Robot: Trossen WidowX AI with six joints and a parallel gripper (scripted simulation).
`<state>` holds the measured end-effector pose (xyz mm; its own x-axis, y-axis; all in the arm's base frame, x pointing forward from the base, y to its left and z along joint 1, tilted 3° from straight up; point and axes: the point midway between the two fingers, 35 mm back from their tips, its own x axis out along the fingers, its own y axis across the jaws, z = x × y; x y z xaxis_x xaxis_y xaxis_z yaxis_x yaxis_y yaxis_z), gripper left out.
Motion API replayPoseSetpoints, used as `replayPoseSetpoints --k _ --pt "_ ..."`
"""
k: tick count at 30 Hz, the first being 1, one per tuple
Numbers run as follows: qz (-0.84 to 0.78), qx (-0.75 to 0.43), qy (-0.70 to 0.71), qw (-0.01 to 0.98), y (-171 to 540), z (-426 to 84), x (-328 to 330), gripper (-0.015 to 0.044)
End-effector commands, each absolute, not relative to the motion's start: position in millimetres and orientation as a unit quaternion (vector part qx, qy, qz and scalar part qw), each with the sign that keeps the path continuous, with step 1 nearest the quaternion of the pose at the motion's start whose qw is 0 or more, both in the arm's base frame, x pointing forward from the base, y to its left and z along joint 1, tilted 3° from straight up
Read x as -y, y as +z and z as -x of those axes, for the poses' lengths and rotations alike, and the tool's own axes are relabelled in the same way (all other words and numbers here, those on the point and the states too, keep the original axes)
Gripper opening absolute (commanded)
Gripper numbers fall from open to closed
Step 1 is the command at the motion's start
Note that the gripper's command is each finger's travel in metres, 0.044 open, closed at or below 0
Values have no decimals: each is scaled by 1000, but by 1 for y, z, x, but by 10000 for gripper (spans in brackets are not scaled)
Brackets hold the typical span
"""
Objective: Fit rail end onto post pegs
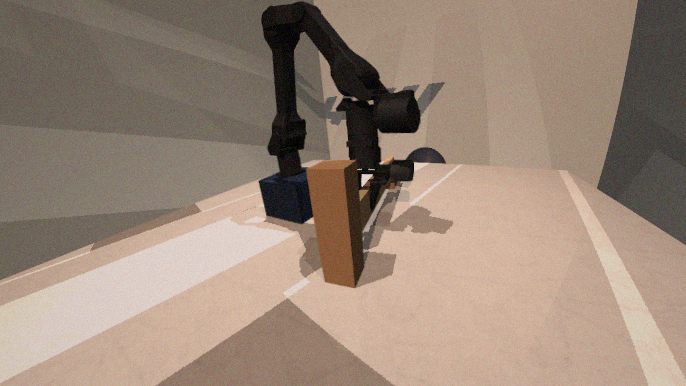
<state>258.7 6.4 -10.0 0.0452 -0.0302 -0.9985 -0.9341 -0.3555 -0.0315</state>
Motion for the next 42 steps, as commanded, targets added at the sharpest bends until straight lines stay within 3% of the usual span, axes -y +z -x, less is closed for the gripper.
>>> replayPoseSetpoints --k 1,42 --pt "603 -402 561 401 -9 -260 -4 0" --pt "603 -402 560 401 -9 -265 8 0"
